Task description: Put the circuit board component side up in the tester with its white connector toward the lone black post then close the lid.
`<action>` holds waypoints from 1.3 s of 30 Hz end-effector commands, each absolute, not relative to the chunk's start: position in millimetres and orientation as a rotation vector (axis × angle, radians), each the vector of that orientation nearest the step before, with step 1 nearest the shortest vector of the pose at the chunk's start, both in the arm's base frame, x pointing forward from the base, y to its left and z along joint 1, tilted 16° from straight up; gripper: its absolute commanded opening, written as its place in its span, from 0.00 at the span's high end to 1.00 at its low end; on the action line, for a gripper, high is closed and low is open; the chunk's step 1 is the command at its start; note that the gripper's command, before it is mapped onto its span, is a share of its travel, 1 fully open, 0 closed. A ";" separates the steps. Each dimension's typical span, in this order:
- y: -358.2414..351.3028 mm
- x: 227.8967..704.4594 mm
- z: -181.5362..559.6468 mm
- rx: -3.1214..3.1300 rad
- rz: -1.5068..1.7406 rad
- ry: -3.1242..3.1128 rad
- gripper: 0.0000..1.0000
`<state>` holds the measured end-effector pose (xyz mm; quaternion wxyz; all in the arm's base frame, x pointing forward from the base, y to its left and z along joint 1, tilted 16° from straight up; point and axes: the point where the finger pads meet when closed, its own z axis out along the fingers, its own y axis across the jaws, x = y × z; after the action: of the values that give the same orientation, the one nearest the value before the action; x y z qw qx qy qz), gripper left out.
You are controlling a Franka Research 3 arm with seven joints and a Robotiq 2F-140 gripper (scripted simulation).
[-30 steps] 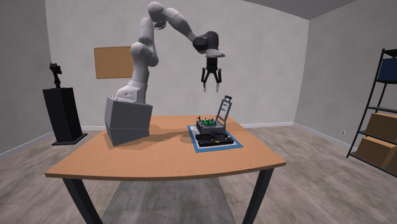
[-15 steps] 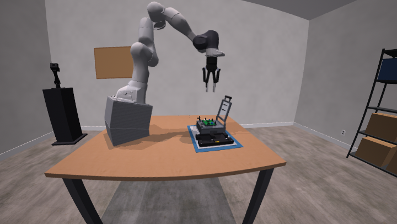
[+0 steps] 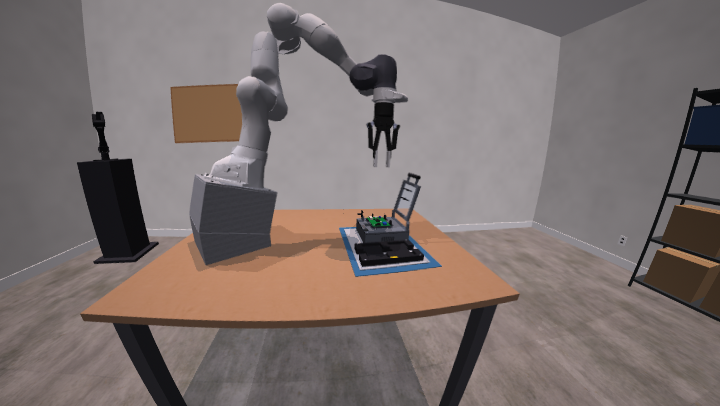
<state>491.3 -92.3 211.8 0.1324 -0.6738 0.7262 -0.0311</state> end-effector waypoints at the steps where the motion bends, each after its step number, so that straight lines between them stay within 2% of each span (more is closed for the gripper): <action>1: -93.3 490.8 213.2 -1.951 -0.091 2.114 0.70; 22: -94.1 497.3 214.7 -1.951 -0.091 2.114 0.70; 33: -98.4 533.4 222.8 -1.951 -0.091 2.113 0.70; 39: -102.6 568.2 230.7 -1.951 -0.091 2.113 0.70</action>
<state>557.7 -100.7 230.5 0.1371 -0.6808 0.7185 -0.0378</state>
